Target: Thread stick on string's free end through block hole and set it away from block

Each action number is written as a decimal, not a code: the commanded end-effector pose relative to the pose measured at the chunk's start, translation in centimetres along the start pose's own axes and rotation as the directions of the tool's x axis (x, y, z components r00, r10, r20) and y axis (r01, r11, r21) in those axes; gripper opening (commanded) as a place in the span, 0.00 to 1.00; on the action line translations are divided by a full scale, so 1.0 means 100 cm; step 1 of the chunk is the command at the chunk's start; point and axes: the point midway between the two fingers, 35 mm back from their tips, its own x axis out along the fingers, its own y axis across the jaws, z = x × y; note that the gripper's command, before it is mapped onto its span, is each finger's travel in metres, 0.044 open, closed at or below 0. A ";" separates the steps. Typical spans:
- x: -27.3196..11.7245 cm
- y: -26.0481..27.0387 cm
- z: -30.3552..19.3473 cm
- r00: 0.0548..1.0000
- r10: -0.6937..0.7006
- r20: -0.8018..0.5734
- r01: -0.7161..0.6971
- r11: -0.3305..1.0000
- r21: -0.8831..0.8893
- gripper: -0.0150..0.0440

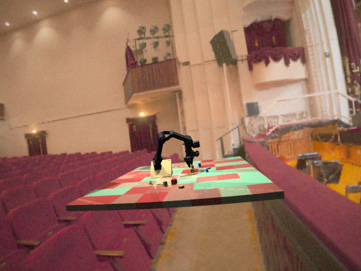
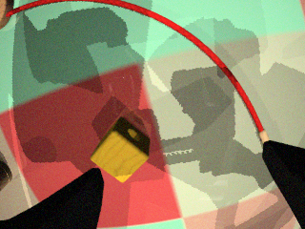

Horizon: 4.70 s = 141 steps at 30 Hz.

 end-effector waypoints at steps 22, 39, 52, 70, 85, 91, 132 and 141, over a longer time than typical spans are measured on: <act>0.001 -0.070 -0.021 1.000 -0.026 -0.004 -0.014 -0.648 0.761 1.00; 0.001 -0.079 -0.025 1.000 -0.029 -0.004 -0.024 -0.898 0.440 1.00; 0.001 -0.079 -0.025 1.000 -0.029 -0.004 -0.024 -0.898 0.440 0.69; 0.006 -0.079 -0.024 1.000 -0.028 -0.004 -0.024 -0.898 0.440 0.46; 0.030 -0.079 -0.023 1.000 -0.027 -0.004 -0.022 -0.898 0.440 0.46; 0.040 -0.079 -0.023 1.000 -0.028 -0.004 -0.023 -0.898 0.440 0.46; 0.048 -0.080 -0.023 1.000 -0.025 -0.003 -0.021 -0.901 0.434 0.25; 0.036 -0.079 -0.023 1.000 -0.023 -0.004 -0.020 -0.901 0.434 0.25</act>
